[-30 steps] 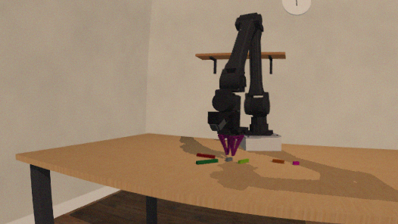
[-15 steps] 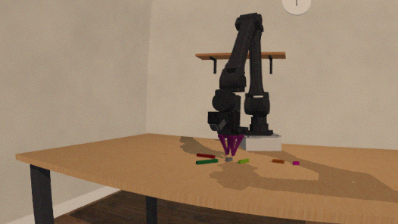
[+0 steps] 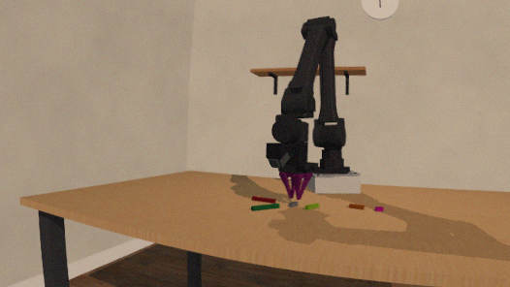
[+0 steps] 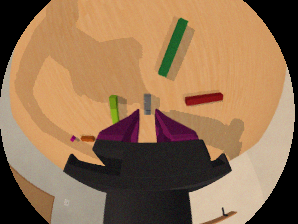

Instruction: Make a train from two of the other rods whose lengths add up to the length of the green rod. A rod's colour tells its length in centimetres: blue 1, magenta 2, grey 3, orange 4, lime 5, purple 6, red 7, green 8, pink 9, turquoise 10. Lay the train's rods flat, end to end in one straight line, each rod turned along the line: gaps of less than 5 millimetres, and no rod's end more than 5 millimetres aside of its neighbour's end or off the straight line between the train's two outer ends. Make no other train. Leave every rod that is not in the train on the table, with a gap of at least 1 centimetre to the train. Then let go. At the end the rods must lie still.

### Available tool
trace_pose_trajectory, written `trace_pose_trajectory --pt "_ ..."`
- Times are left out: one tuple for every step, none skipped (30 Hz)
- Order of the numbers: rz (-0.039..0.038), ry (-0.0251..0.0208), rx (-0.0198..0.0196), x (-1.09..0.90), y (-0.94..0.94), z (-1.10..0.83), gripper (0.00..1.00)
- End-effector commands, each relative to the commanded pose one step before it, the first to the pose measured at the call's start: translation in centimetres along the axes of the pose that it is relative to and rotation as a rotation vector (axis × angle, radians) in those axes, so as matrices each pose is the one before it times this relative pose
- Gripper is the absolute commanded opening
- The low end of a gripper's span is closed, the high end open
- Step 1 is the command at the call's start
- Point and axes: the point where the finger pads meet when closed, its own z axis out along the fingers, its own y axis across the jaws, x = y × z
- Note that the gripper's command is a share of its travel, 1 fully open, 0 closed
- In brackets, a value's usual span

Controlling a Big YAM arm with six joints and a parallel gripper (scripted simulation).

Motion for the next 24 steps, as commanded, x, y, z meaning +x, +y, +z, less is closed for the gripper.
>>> trace_pose_trajectory --pt "0.00418 -0.03686 -0.00238 -1.880 -0.310 -0.776 0.22" --pt "0.00004 -0.00069 -0.00012 -0.105 0.012 -0.013 0.22" --pt "0.00003 -0.00057 -0.00010 -0.086 0.010 -0.011 0.22" --pt "0.00002 -0.00041 -0.00007 -0.062 0.007 -0.008 0.22" --pt "0.00001 -0.00025 -0.00004 -0.038 0.004 -0.005 0.22" --pt "0.00001 -0.00011 -0.00002 -0.016 0.002 -0.002 0.22" --pt "0.00000 -0.00002 0.00000 -0.003 0.000 0.000 0.22" --pt "0.00000 0.00000 0.00000 0.000 0.000 0.000 0.22" --pt "0.00000 0.00000 0.00000 0.000 0.000 0.000 0.22" --pt "0.00000 0.00000 0.00000 0.000 0.000 0.000 0.22" --pt "0.00000 0.00000 0.00000 0.000 0.000 0.000 0.22" --pt "0.00000 0.00000 0.00000 0.000 0.000 0.000 0.22" --pt "0.00000 0.00000 0.00000 0.000 0.000 0.000 0.22" --pt "0.00000 0.00000 0.00000 0.000 0.000 0.000 0.22" --pt "0.00000 0.00000 0.00000 0.000 0.000 0.000 0.22" --pt "0.00000 0.00000 0.00000 0.000 0.000 0.000 0.22" --pt "0.00000 0.00000 0.00000 0.000 0.000 0.000 0.22" --pt "0.00000 0.00000 0.00000 0.000 0.000 0.000 0.22" --pt "0.00000 0.00000 0.00000 0.000 0.000 0.000 0.22" --pt "0.00000 0.00000 0.00000 0.000 0.000 0.000 0.22" --pt "0.00000 0.00000 0.00000 0.000 0.000 0.000 0.22" --pt "0.00000 0.00000 0.00000 0.000 0.000 0.000 0.22" --pt "0.00000 0.00000 0.00000 0.000 0.000 0.000 0.22" --pt "0.00000 0.00000 0.00000 0.000 0.000 0.000 0.22"
